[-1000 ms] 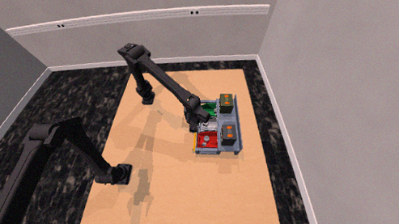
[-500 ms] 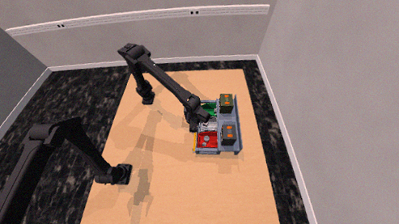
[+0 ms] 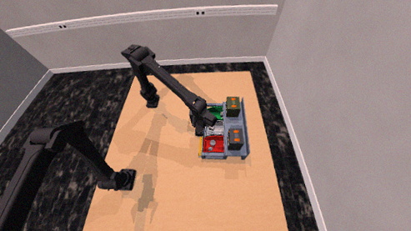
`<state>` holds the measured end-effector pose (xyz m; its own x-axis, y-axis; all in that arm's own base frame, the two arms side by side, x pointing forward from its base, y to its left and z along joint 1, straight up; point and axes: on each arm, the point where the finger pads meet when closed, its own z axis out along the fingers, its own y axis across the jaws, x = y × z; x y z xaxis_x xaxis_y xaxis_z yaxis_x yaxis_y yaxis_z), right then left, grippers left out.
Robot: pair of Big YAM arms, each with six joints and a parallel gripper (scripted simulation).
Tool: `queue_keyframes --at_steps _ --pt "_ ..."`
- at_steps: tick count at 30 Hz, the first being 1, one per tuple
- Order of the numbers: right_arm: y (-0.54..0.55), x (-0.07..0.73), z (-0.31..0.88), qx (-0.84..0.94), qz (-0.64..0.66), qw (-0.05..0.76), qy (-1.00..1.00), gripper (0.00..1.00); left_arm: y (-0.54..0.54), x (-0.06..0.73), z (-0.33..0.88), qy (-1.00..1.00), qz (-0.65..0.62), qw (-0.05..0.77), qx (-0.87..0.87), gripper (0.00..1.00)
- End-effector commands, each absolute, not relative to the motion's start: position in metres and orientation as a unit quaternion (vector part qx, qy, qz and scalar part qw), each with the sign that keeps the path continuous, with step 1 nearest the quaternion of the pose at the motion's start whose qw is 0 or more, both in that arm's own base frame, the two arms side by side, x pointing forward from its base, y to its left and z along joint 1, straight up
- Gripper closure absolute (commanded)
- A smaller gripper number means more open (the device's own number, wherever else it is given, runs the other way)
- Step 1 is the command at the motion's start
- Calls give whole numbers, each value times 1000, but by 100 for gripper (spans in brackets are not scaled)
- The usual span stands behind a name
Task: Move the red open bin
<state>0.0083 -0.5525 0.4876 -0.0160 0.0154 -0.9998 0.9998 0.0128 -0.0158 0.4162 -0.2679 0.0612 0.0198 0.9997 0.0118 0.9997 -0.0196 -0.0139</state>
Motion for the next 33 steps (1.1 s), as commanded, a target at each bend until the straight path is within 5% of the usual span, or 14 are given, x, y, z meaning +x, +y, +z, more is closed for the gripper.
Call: queue_keyframes --at_steps 1,33 --pt "-545 3 501 499 -499 501 501 0 -286 436 116 -696 -8 -40 -717 100" --pt "-545 3 501 499 -499 501 501 0 -285 434 150 -695 -9 -41 -718 100"
